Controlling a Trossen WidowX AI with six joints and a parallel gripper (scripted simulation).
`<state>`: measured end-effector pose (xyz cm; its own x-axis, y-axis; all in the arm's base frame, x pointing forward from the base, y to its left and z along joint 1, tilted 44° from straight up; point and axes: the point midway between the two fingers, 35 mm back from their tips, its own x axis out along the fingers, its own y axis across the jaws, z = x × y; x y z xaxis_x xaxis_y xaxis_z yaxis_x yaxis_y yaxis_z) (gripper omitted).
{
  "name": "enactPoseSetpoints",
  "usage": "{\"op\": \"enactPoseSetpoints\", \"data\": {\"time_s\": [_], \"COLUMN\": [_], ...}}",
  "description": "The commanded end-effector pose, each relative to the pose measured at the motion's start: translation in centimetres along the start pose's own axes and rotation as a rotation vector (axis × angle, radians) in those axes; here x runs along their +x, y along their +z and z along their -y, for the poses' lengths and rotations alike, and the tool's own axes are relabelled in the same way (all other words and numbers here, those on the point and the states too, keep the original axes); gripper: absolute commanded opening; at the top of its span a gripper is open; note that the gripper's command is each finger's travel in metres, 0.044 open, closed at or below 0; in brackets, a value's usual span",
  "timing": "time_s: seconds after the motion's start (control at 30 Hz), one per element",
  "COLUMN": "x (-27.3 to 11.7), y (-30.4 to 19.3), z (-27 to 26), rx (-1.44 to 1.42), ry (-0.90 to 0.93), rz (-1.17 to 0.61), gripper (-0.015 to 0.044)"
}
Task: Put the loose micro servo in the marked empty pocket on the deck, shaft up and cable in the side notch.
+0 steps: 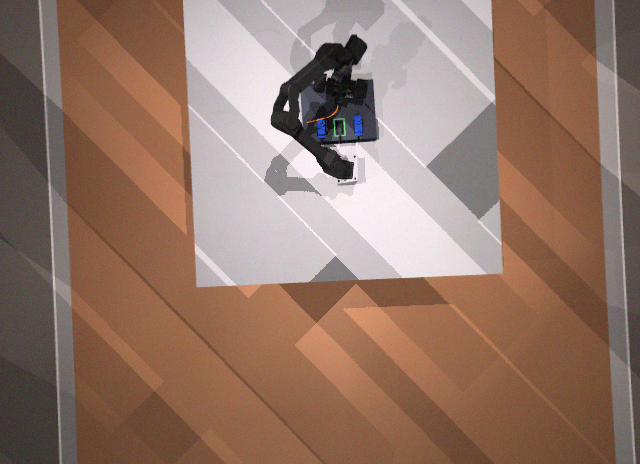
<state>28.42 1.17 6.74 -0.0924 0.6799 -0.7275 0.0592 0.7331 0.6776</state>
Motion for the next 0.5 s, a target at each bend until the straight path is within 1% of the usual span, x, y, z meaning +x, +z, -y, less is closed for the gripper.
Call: {"op": "enactPoseSetpoints", "data": {"time_s": [0.0,0.13,0.3,0.47], "x": [-0.1,-0.1,-0.1,-0.1], "y": [0.0,0.0,-0.2,-1.9], "z": [0.0,0.0,0.0,0.4], "rx": [-0.118,-0.211,-0.216,-0.215], "ry": [0.003,0.003,0.003,0.003], "rz": [0.003,0.003,0.003,0.002], "gripper": [0.0,0.0,0.0,0.0]}}
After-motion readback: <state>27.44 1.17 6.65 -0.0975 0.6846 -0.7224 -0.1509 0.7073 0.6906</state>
